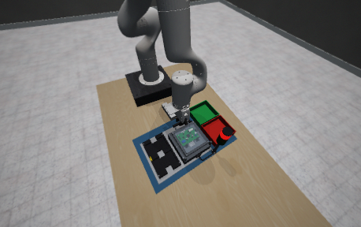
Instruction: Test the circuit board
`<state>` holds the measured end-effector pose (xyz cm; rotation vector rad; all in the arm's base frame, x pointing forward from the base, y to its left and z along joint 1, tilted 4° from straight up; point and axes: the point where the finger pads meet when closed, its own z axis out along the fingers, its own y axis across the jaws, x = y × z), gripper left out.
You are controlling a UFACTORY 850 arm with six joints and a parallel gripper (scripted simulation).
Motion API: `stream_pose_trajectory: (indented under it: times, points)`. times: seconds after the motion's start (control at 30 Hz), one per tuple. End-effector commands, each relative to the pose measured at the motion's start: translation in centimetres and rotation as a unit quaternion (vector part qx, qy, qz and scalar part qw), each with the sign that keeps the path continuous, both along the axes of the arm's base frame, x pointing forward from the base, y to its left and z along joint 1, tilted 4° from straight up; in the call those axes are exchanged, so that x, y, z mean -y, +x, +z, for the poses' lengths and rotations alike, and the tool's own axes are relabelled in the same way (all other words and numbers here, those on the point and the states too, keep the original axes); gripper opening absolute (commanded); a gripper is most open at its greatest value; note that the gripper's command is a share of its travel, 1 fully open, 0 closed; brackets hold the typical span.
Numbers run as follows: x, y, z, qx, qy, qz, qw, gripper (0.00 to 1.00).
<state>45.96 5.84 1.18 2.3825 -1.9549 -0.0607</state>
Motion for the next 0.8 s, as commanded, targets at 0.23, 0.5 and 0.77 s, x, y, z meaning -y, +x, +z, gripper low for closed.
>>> stream_pose_trajectory:
  times: [0.23,0.5,0.77]
  points:
    - [0.02,0.01,-1.63,0.001,0.0,0.0,1.0,0.28]
    - [0.02,0.01,-1.65,0.001,0.0,0.0,1.0,0.28]
    - [0.02,0.01,-1.65,0.001,0.0,0.0,1.0,0.0]
